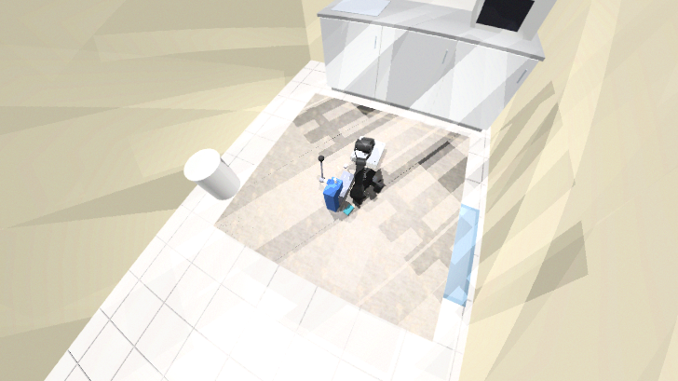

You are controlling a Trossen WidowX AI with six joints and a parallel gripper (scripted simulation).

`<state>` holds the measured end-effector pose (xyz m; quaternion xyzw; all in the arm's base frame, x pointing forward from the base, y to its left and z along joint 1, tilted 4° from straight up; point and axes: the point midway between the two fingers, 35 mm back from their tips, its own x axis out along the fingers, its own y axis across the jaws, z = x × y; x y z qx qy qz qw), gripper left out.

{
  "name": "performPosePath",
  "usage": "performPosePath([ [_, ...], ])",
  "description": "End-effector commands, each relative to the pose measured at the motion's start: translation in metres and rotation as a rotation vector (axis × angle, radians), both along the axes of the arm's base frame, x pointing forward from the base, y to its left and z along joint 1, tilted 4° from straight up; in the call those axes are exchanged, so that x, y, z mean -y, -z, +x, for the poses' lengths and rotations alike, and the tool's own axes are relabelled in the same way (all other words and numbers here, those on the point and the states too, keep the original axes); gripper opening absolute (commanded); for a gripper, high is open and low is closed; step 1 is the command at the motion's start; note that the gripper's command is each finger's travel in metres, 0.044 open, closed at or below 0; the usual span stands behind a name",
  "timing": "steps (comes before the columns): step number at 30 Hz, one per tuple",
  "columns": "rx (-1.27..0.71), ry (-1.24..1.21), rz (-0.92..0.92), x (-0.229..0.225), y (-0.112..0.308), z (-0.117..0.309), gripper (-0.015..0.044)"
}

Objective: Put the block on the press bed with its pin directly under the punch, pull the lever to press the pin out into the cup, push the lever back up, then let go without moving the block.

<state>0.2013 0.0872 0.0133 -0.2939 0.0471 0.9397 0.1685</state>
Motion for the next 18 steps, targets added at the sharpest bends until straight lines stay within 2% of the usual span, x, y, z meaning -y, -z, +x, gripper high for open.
performPosePath([
  [1,0.000,0.001,0.005,-0.001,0.000,0.000,0.0440],
  [9,0.029,-0.003,-0.007,0.000,-0.004,0.001,0.0440],
  [18,0.433,0.006,-0.156,0.004,-0.061,0.012,0.0440],
])
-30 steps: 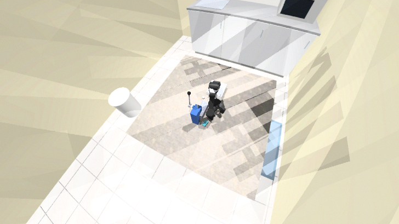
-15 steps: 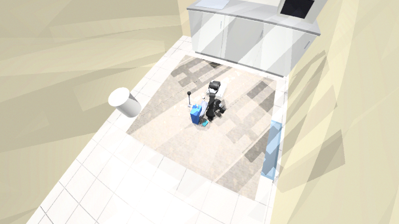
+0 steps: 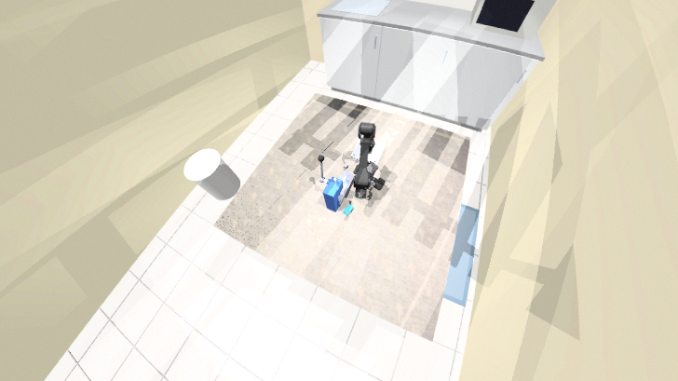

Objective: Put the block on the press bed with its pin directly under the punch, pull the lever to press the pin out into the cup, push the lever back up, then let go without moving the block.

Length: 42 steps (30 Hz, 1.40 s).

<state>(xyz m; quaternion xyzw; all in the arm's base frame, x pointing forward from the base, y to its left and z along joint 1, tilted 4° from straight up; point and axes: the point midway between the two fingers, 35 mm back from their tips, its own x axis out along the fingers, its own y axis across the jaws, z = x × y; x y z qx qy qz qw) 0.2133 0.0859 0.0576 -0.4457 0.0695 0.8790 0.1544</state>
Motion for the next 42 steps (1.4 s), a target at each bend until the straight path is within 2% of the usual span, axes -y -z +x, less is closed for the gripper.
performPosePath([
  [1,0.160,0.018,-0.056,0.003,-0.022,0.001,0.0440],
  [23,0.195,0.064,-0.091,0.002,-0.028,0.000,0.0440],
  [33,0.309,0.805,-0.489,-0.001,-0.029,-0.013,0.0440],
  [42,0.358,1.543,-0.589,-0.004,-0.032,-0.020,0.0440],
])
